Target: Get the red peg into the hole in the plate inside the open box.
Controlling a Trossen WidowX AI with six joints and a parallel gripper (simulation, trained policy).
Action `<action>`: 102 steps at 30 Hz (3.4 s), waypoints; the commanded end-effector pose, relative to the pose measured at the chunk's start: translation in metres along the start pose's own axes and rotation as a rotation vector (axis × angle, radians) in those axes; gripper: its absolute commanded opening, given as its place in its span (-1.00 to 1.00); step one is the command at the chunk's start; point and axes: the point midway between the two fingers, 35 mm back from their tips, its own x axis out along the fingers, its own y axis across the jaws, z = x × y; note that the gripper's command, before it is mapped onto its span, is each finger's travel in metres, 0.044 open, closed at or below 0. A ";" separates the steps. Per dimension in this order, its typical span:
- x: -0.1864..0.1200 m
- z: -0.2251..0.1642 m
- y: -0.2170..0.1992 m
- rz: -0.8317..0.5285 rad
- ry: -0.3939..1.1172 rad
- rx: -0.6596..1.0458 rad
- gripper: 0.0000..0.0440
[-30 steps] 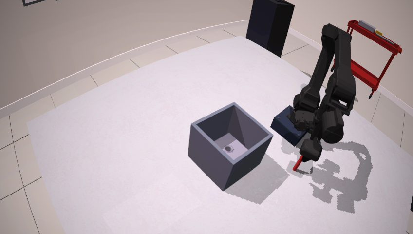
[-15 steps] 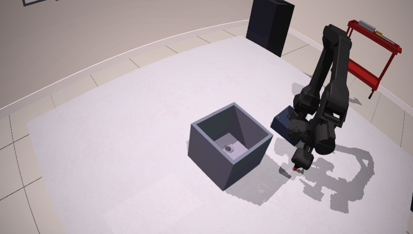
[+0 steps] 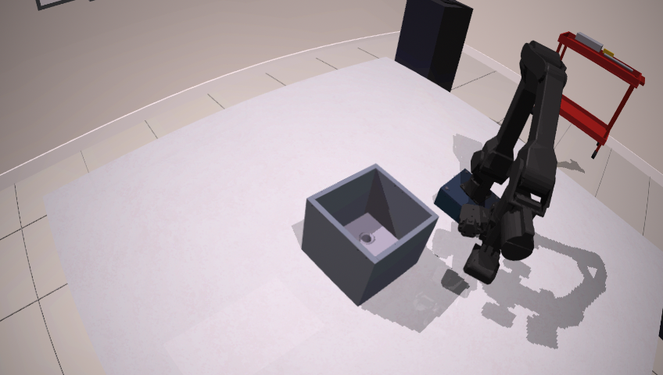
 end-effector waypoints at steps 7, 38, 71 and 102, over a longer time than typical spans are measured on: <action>-0.018 -0.009 0.019 0.072 0.045 -0.005 -1.00; -0.154 0.035 0.071 0.396 0.016 -0.011 -1.00; -0.169 0.154 0.074 0.274 -0.117 0.132 -1.00; -0.094 0.206 0.086 0.154 -0.028 0.130 -0.96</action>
